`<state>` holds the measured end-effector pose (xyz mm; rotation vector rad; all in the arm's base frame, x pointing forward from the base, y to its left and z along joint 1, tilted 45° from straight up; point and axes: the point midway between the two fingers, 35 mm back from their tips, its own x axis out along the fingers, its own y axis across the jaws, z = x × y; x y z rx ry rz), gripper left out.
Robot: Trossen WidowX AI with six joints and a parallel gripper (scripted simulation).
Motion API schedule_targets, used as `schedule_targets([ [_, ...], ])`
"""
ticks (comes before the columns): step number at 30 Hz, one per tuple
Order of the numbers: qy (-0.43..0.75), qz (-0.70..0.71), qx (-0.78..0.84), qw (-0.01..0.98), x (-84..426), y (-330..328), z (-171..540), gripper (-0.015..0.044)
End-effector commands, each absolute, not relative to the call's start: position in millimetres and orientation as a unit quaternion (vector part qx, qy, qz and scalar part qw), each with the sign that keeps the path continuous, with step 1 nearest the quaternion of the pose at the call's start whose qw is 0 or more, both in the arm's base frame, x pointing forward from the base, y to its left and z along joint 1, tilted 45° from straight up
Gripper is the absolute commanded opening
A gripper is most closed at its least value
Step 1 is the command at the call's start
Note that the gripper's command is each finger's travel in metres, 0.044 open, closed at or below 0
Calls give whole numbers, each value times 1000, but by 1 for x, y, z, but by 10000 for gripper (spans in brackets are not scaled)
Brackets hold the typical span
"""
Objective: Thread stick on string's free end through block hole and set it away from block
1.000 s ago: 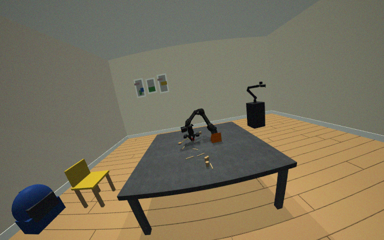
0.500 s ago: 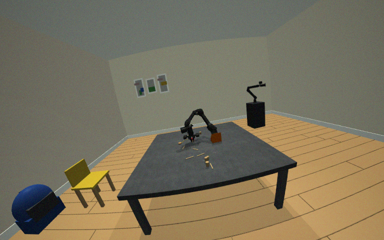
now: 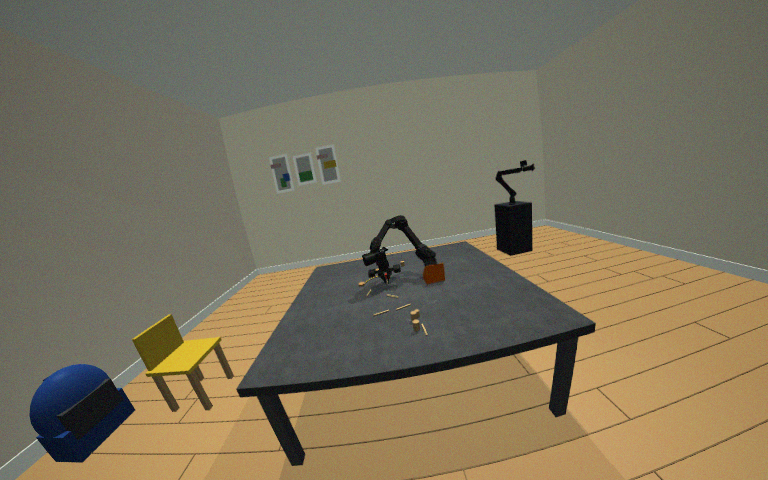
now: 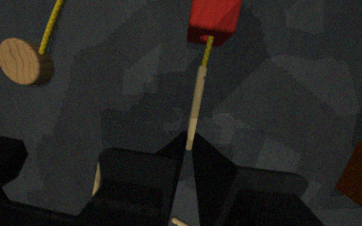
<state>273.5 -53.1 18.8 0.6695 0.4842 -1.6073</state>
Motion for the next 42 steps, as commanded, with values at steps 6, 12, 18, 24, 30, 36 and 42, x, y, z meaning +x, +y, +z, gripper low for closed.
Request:
schedule_targets([
  [6,215,-697,289,620,273,-44,11,0],
  [12,229,-692,275,627,266,-39,6,0],
  [18,226,-690,278,628,268,-37,4,0],
  [24,216,-679,286,641,270,-38,-12,0],
  [30,215,-679,290,639,272,-37,-10,26],
  [36,215,-679,290,639,273,-35,-8,184],
  [42,216,-679,291,639,273,18,45,210],
])
